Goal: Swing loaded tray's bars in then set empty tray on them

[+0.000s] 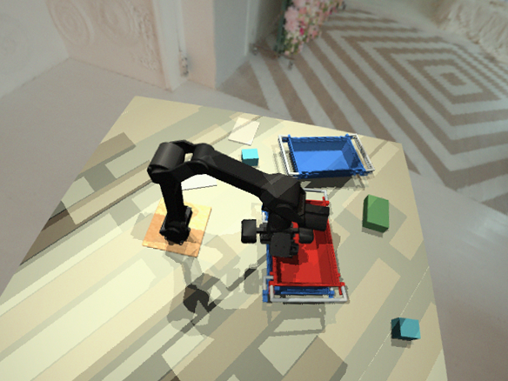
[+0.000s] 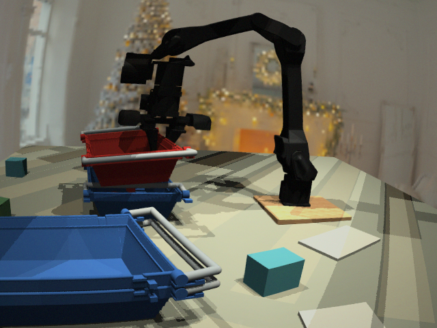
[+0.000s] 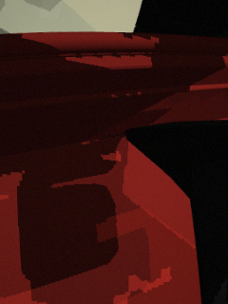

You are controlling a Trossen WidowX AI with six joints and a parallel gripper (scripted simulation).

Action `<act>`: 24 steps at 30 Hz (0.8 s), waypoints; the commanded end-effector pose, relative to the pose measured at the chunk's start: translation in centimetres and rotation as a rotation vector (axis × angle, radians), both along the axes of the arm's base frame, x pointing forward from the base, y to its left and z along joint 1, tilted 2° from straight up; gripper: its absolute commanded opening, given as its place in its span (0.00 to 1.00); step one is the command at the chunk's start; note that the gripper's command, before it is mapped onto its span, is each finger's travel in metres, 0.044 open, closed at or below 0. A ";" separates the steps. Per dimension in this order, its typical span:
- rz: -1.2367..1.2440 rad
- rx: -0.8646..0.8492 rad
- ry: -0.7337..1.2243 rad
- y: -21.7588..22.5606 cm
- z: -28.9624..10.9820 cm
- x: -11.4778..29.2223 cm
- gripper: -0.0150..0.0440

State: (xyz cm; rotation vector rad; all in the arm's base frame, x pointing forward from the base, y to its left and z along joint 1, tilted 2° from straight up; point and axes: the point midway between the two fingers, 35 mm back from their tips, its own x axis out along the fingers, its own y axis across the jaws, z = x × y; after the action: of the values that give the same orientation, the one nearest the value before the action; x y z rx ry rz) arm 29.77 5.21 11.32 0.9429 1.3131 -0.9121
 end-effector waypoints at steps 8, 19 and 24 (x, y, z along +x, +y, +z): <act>-0.014 -0.016 0.036 -0.5 -0.7 -0.5 0.25; -0.014 -0.016 0.036 -0.5 -0.7 -0.5 0.50; -0.014 -0.016 0.036 -0.5 -0.7 -0.5 0.63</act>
State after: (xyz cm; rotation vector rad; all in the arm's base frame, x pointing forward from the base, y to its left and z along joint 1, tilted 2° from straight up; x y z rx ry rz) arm 29.27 4.79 10.64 0.9292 1.3333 -0.9457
